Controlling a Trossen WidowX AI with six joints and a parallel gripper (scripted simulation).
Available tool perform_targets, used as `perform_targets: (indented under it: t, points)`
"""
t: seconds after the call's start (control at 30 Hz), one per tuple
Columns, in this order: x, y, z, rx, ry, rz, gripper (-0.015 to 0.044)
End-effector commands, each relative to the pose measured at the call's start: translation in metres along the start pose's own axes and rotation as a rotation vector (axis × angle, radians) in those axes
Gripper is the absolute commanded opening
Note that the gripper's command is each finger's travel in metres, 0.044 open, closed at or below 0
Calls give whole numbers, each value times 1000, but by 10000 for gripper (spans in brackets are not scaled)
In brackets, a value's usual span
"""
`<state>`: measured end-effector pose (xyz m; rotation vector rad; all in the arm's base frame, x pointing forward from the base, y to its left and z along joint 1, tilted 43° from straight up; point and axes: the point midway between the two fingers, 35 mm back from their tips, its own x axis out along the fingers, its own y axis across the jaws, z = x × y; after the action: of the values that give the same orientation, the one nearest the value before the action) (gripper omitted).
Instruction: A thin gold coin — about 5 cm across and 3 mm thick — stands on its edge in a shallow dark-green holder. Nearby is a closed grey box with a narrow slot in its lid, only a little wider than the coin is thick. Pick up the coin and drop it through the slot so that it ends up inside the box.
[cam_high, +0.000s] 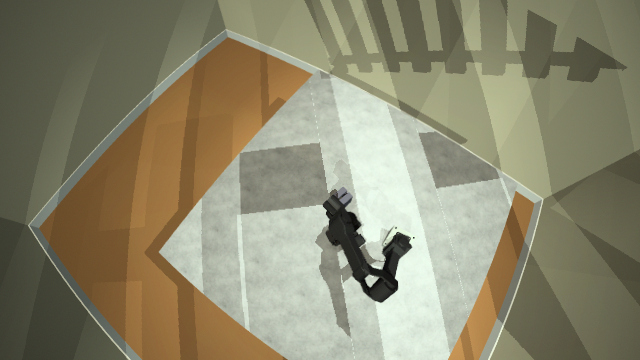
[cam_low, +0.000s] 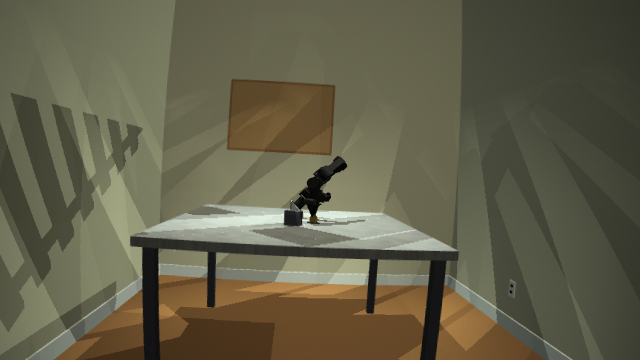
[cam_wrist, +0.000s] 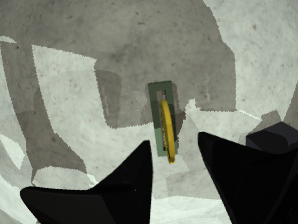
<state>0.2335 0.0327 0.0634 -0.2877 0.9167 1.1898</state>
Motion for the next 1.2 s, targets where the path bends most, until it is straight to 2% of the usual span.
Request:
perform_targets:
  t: [0.0, 0.53, 0.73, 1.17]
  points:
    - [6, 1, 1, 4, -5, 3, 161]
    - [29, 3, 1, 3, -8, 5, 161]
    - [29, 3, 1, 3, -8, 5, 3]
    - [23, 2, 1, 4, -6, 4, 0]
